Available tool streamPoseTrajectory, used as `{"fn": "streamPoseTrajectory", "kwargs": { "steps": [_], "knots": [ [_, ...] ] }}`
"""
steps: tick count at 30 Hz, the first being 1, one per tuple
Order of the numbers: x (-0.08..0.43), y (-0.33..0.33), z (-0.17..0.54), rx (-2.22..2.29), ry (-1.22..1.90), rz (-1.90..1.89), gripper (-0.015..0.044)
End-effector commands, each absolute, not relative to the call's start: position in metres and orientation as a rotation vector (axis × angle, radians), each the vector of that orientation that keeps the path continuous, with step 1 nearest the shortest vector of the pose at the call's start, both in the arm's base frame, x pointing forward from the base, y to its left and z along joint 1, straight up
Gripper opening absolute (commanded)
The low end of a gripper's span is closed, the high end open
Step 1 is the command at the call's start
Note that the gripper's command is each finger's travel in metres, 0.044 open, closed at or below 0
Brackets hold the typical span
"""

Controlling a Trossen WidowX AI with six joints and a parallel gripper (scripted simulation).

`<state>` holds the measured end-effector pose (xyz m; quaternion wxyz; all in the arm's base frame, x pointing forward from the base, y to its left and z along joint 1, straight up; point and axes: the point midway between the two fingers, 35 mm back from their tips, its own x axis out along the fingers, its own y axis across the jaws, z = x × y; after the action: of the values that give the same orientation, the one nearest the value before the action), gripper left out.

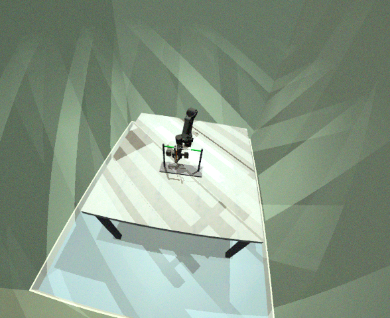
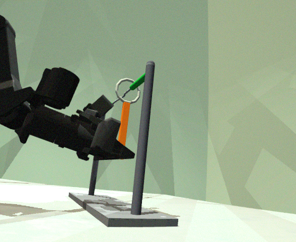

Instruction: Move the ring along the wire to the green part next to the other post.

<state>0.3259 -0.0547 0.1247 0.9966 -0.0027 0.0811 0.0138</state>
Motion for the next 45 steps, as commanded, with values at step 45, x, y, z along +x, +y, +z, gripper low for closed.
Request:
{"fn": "streamPoseTrajectory", "kwargs": {
  "steps": [45],
  "knots": [
    [0.323, -0.007, 0.130, 0.031, 0.236, -0.020, -0.0150]
  ]
}}
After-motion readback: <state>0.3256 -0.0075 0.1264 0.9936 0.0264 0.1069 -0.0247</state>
